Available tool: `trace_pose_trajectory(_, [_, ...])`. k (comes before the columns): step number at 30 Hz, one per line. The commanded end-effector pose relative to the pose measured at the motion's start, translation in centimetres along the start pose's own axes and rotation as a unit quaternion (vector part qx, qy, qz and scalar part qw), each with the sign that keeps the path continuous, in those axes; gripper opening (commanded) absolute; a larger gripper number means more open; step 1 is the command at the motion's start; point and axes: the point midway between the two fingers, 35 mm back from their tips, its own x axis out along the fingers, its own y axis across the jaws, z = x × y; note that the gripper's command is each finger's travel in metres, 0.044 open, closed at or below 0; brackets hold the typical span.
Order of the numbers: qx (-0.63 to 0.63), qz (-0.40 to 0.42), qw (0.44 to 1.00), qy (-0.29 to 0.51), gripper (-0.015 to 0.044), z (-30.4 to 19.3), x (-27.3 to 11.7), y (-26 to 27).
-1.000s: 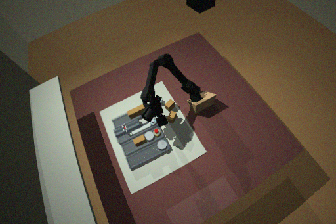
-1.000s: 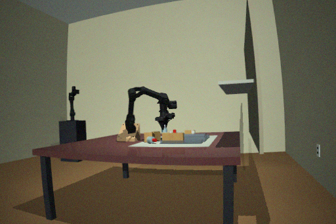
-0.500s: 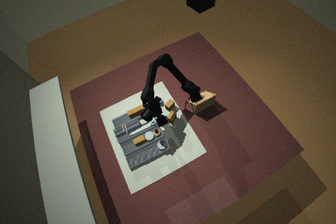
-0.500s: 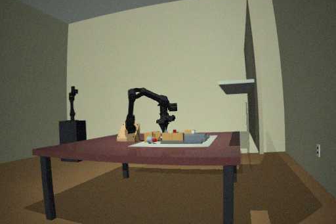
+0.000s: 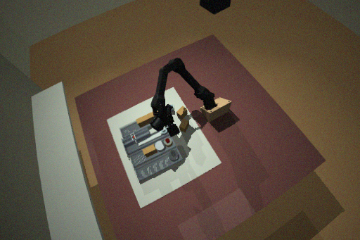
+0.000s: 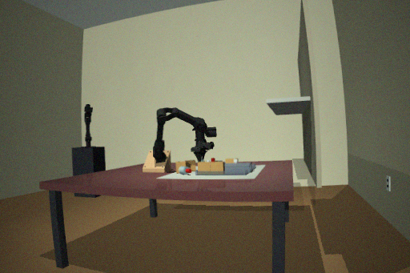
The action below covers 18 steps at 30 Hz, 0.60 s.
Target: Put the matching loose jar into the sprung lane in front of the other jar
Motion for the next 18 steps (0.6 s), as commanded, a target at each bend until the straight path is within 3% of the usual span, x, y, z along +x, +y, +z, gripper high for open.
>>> trace_pose_trajectory(1, [-0.001, -0.002, 1.0, -0.003, 0.0, 0.27, -0.03, -0.07])
trace_pose_trajectory(18, [-0.001, -0.002, 1.0, -0.003, 0.0, 0.88, -0.04, -0.07])
